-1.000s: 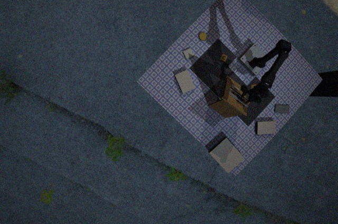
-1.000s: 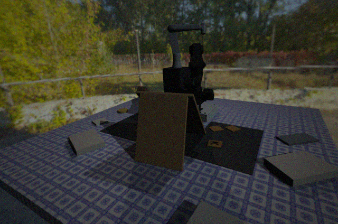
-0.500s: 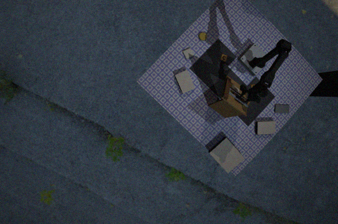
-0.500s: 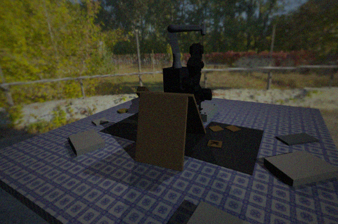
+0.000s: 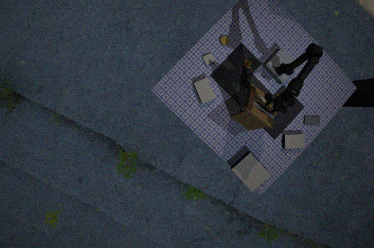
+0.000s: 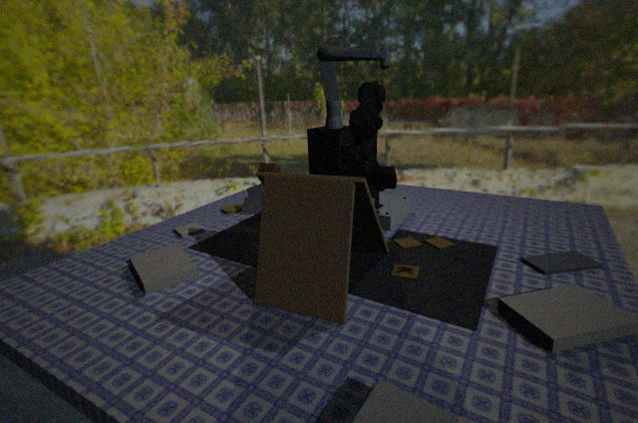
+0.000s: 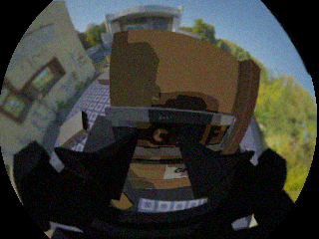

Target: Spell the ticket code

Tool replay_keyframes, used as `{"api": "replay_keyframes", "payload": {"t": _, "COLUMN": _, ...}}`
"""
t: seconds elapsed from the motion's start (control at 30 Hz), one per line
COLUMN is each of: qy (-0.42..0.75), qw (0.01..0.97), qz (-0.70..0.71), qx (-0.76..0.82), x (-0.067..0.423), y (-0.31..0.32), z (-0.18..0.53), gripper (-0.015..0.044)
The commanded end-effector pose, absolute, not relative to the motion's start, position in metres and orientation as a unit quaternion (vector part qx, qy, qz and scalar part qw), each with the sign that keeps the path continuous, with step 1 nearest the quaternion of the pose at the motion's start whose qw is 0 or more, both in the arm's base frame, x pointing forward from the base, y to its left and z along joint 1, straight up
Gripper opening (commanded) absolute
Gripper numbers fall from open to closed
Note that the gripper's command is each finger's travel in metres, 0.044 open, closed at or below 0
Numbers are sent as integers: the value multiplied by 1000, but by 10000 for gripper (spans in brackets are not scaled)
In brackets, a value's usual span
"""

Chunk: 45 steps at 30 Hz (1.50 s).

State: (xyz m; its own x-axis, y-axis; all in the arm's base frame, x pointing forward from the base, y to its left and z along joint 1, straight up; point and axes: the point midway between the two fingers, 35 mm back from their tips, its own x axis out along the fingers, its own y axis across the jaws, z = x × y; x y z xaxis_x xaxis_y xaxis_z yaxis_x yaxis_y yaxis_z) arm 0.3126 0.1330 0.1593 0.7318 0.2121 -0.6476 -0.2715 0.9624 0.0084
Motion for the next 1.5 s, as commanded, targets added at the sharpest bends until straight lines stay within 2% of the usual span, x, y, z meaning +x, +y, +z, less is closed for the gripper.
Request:
{"api": "replay_keyframes", "payload": {"t": 0.0, "qy": 344, "qw": 929, "qz": 132, "qx": -44, "x": 313, "y": 130, "z": 158, "gripper": 0}}
{"api": "replay_keyframes", "payload": {"t": 1.47, "qy": 344, "qw": 929, "qz": 131, "qx": -46, "x": 319, "y": 107, "z": 157, "gripper": 0}}
